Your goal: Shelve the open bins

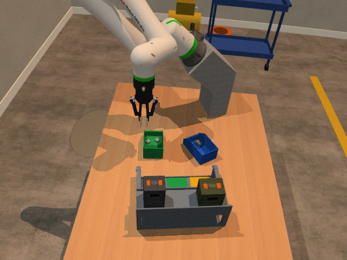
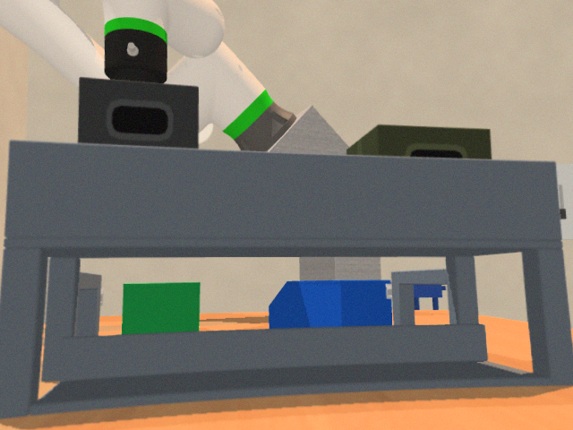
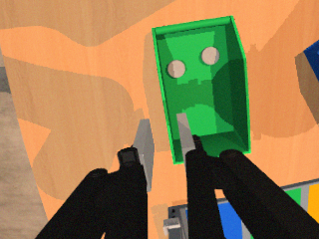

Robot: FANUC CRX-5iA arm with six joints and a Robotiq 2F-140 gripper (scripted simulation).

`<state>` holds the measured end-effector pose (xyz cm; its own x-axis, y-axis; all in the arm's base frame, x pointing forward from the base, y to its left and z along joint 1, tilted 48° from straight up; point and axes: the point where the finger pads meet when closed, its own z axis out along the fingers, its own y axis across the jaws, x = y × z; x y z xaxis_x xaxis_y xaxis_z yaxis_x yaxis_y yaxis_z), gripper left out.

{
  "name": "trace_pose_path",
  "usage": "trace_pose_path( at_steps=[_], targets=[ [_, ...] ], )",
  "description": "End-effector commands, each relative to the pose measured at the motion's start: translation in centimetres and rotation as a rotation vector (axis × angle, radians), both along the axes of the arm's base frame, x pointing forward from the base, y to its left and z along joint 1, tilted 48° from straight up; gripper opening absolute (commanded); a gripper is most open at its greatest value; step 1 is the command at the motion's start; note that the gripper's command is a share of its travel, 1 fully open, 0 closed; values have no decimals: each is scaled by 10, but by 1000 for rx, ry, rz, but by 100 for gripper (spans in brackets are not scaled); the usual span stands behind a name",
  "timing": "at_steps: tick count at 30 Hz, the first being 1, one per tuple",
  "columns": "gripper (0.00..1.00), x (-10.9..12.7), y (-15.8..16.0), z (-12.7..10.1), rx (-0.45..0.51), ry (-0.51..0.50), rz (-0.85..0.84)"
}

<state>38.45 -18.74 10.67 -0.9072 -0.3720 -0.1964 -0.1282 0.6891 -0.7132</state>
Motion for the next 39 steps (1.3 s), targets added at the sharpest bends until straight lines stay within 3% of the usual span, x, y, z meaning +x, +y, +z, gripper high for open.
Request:
trace_pose_path(
  at_steps=[1, 39],
  targets=[
    [15, 1, -1, -1, 0, 0, 0],
    [15, 24, -37, -40, 0, 0, 0]
  ],
)
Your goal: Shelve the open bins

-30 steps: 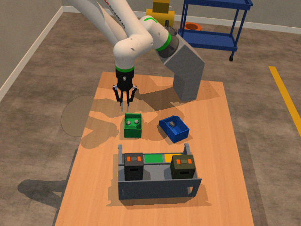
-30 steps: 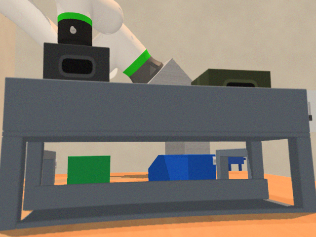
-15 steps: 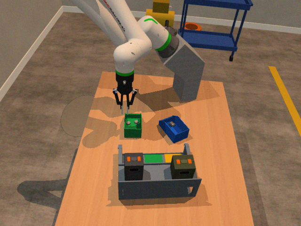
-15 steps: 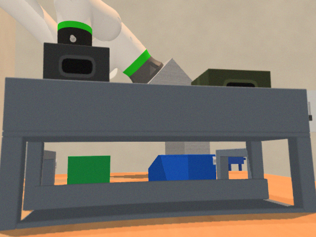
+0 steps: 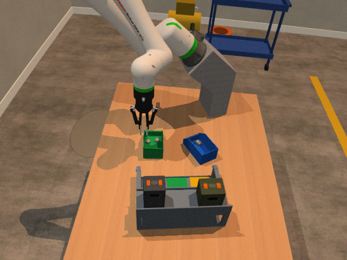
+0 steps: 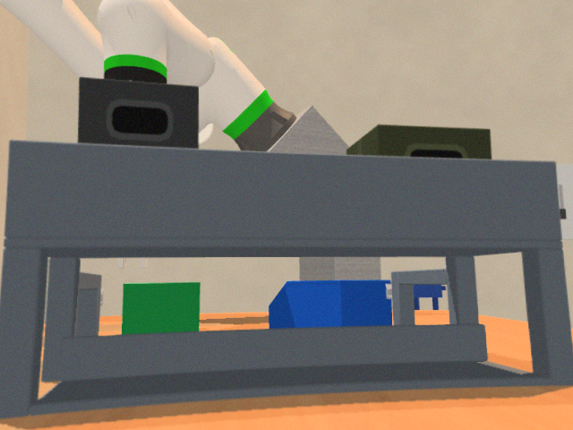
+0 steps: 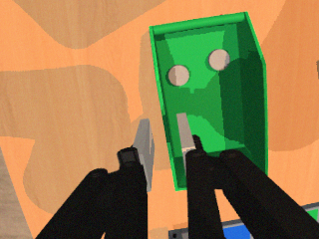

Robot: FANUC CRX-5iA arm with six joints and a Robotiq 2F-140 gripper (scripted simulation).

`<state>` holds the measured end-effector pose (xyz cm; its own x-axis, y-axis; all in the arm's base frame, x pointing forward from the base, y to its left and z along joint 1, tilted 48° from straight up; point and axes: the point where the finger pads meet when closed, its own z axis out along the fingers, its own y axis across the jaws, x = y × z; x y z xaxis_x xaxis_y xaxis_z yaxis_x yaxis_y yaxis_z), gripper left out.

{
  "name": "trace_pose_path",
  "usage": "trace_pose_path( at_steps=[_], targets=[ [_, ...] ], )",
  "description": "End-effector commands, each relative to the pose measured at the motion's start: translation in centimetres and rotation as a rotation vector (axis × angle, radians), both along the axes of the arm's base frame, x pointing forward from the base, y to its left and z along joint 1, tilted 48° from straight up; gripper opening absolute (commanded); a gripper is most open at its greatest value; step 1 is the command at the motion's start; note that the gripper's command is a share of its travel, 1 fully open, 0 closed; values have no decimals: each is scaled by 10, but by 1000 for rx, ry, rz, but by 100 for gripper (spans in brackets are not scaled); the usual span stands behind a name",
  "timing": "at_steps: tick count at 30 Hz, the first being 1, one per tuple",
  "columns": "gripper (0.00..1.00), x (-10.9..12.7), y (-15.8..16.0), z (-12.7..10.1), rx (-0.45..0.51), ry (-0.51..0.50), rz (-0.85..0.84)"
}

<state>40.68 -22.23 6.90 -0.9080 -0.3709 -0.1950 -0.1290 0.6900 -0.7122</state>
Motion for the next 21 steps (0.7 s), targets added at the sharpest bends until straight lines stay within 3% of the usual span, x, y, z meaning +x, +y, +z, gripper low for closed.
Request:
trace_pose_path(
  at_steps=[1, 21],
  targets=[
    [15, 2, -3, -3, -1, -2, 1],
    [15, 5, -7, -7, -1, -2, 1]
  ],
)
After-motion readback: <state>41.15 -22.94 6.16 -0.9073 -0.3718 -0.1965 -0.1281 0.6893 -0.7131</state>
